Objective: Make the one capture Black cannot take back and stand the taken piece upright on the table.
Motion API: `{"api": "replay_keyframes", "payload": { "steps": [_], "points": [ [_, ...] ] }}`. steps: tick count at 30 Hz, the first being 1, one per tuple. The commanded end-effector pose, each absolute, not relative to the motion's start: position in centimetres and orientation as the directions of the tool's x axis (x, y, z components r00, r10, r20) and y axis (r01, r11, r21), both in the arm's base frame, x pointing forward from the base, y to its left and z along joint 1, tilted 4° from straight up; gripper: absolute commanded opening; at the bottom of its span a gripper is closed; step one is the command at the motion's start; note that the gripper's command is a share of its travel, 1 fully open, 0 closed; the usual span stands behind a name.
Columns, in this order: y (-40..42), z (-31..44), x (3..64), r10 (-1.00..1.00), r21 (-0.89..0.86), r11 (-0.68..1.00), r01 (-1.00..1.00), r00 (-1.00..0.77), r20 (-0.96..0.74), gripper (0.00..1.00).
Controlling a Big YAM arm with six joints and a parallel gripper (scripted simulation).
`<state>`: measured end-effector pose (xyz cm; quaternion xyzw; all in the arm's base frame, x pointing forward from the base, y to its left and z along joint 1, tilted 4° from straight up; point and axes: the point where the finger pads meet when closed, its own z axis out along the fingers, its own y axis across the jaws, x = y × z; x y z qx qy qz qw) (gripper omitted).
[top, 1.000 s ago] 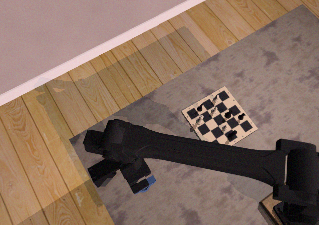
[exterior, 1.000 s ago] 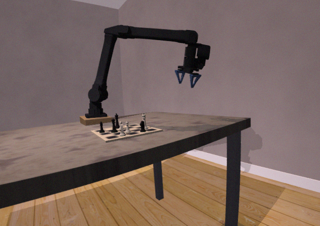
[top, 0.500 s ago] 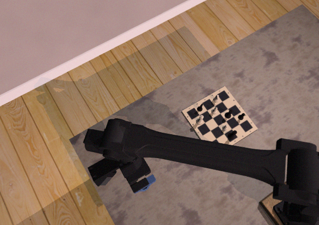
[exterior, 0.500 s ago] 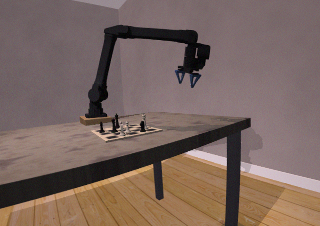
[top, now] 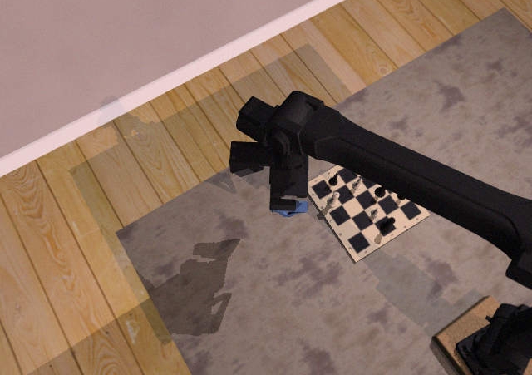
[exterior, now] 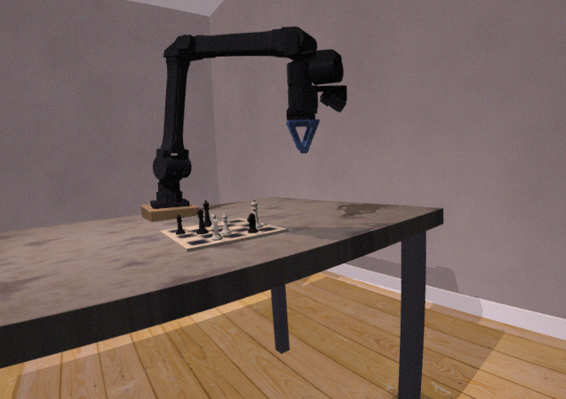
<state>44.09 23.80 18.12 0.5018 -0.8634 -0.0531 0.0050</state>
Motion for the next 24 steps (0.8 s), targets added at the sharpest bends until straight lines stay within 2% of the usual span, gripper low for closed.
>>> {"api": "replay_keyframes", "payload": {
  "steps": [1, 8, 24],
  "points": [
    [17.5, 18.9, 45.9, -0.715, 0.036, 0.693, -0.720, -0.693, -0.095, 1.00],
    [8.3, 18.2, 47.0, -0.492, -0.018, 0.870, -0.493, -0.862, -0.121, 1.00],
    [8.1, 17.0, 47.2, -0.486, -0.008, 0.873, -0.487, -0.868, -0.099, 1.00]
  ]
}}
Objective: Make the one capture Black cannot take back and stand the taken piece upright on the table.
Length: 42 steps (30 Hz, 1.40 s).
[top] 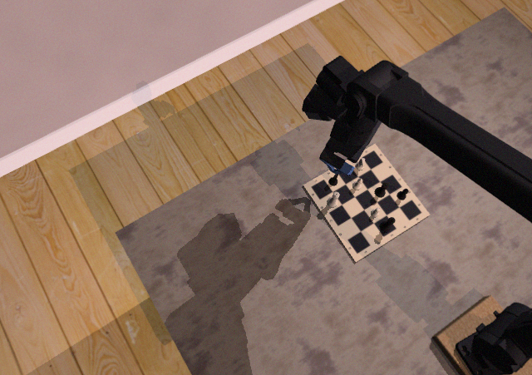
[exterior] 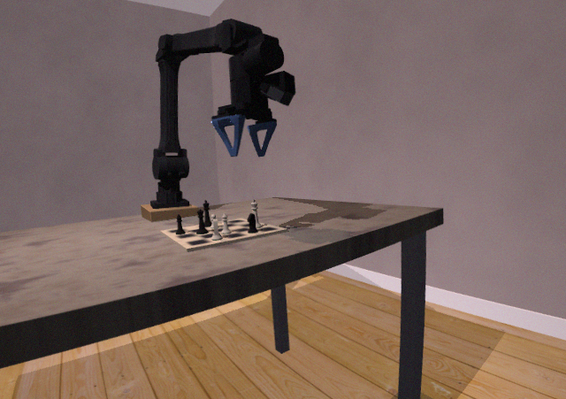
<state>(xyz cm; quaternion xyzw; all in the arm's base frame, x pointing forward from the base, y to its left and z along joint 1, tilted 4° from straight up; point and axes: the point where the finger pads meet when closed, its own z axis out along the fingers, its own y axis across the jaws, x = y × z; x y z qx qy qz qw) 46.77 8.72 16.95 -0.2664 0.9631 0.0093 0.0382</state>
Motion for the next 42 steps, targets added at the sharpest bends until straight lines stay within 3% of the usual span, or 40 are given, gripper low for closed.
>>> {"api": "replay_keyframes", "payload": {
  "steps": [1, 42],
  "points": [
    [8.27, 17.02, 47.13, -0.489, -0.008, 0.871, -0.490, -0.867, -0.099, 1.00],
    [8.75, 16.71, 47.07, -0.477, -0.004, 0.878, -0.479, -0.874, -0.094, 1.00]
  ]
}}
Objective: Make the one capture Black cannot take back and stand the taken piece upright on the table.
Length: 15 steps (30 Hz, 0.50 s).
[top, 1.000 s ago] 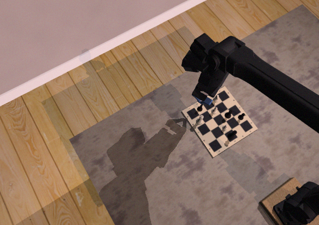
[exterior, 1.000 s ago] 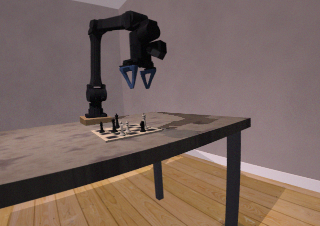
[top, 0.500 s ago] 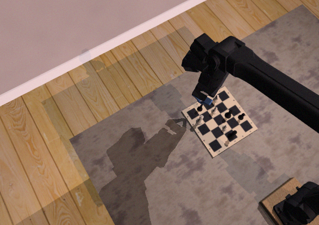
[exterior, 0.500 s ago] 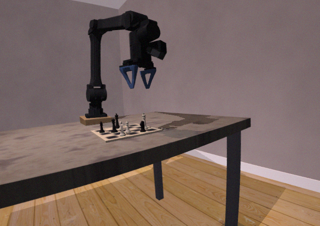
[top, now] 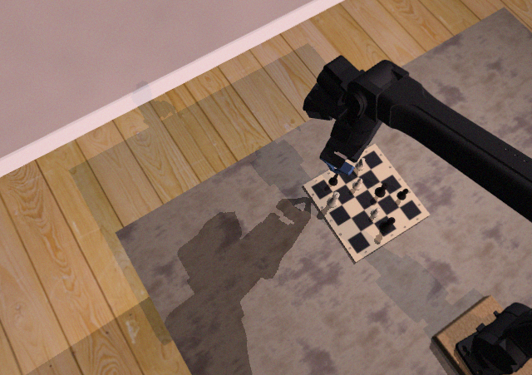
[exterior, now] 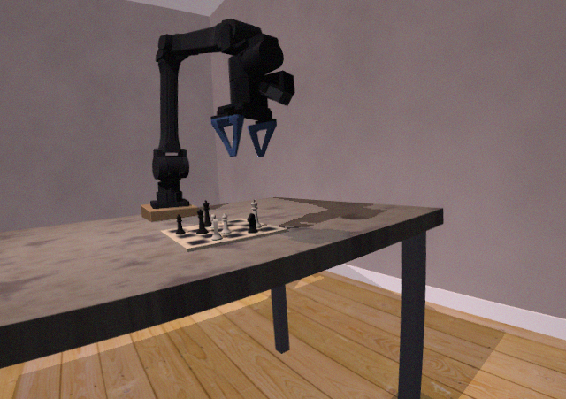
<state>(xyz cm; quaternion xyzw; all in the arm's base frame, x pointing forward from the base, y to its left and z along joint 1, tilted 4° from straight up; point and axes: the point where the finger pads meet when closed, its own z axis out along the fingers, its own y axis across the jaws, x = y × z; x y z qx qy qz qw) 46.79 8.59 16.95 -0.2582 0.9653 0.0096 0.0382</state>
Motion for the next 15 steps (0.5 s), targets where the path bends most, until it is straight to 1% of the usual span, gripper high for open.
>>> {"api": "replay_keyframes", "payload": {
  "steps": [1, 4, 8, 15],
  "points": [
    [8.8, 16.4, 47.1, -0.460, -0.001, 0.887, -0.462, -0.883, -0.090, 1.00],
    [8.8, 15.9, 47.1, -0.363, 0.009, 0.931, -0.365, -0.928, -0.086, 1.00],
    [8.8, 15.1, 47.2, -0.119, 0.029, 0.992, -0.121, -0.990, -0.081, 1.00],
    [8.8, 13.0, 47.4, 0.218, 0.055, 0.975, 0.214, -0.974, -0.065, 1.00]
  ]
}}
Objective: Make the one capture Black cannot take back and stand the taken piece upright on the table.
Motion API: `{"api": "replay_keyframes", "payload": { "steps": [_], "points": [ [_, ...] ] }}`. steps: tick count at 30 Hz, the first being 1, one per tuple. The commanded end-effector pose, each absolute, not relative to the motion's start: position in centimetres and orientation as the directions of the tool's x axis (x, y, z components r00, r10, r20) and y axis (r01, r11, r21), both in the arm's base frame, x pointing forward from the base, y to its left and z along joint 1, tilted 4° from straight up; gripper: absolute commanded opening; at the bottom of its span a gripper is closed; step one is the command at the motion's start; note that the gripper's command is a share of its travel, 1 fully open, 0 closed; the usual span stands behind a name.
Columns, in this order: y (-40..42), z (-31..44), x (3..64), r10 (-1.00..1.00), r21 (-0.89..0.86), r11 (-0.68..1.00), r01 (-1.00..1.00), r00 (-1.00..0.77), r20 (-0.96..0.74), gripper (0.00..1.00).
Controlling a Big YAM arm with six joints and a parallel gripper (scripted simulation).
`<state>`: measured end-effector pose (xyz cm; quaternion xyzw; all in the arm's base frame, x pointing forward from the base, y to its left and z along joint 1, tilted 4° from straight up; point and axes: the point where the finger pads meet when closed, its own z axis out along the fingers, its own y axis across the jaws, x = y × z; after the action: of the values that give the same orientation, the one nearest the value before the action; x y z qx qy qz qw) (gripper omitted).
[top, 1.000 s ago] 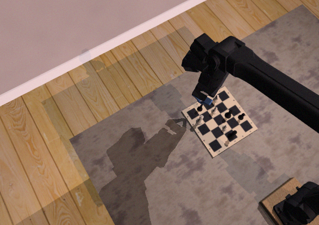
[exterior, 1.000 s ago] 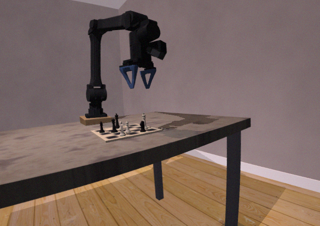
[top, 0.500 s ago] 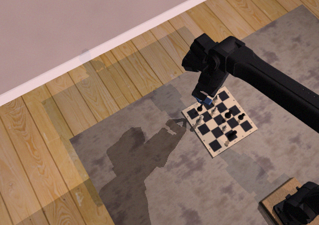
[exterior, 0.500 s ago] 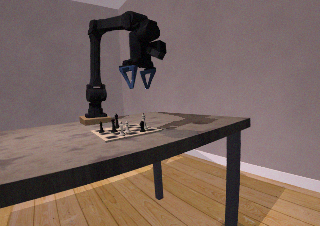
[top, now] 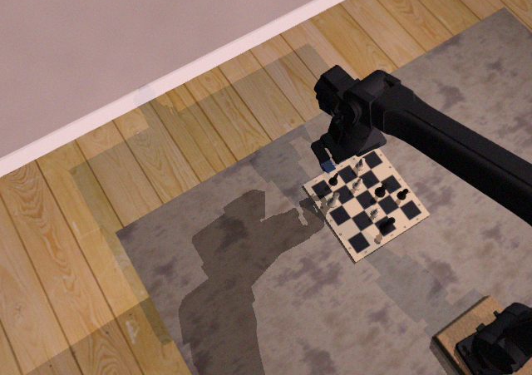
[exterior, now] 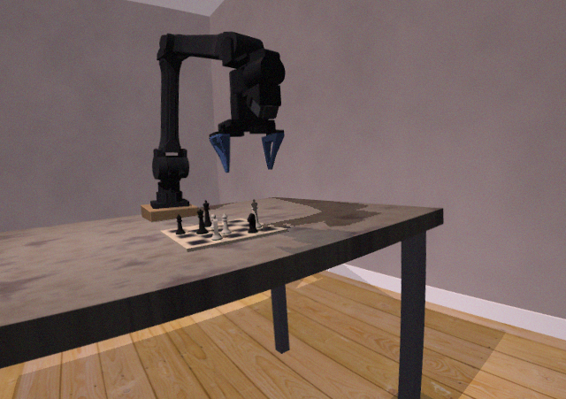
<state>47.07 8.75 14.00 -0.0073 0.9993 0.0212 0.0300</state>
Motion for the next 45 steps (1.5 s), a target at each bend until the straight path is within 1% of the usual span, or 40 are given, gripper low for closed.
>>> {"api": "replay_keyframes", "payload": {
  "steps": [1, 2, 3, 8, 13, 16, 17, 19, 20, 45],
  "points": [
    [8.8, 13.0, 47.4, 0.218, 0.055, 0.975, 0.214, -0.974, -0.065, 1.00],
    [8.8, 13.0, 47.4, 0.218, 0.055, 0.975, 0.214, -0.974, -0.065, 1.00],
    [8.9, 14.5, 47.4, 0.329, 0.074, 0.943, 0.324, -0.941, -0.072, 1.00],
    [8.9, 11.6, 47.4, 0.533, 0.077, 0.845, 0.530, -0.845, -0.036, 1.00],
    [8.9, 11.3, 47.4, 0.712, 0.087, 0.700, 0.709, -0.701, -0.022, 1.00],
    [8.9, 12.8, 47.4, 0.802, 0.108, 0.595, 0.796, -0.597, -0.022, 1.00],
    [8.9, 12.8, 47.4, 0.829, 0.111, 0.558, 0.823, -0.559, -0.021, 0.37],
    [8.9, 12.8, 47.4, 0.829, 0.111, 0.558, 0.823, -0.559, -0.021, 0.37],
    [8.9, 12.2, 47.4, 0.865, 0.105, 0.500, 0.859, -0.502, -0.016, 0.37],
    [8.9, 12.2, 47.4, 0.865, 0.105, 0.500, 0.859, -0.502, -0.015, 0.37]
  ]
}}
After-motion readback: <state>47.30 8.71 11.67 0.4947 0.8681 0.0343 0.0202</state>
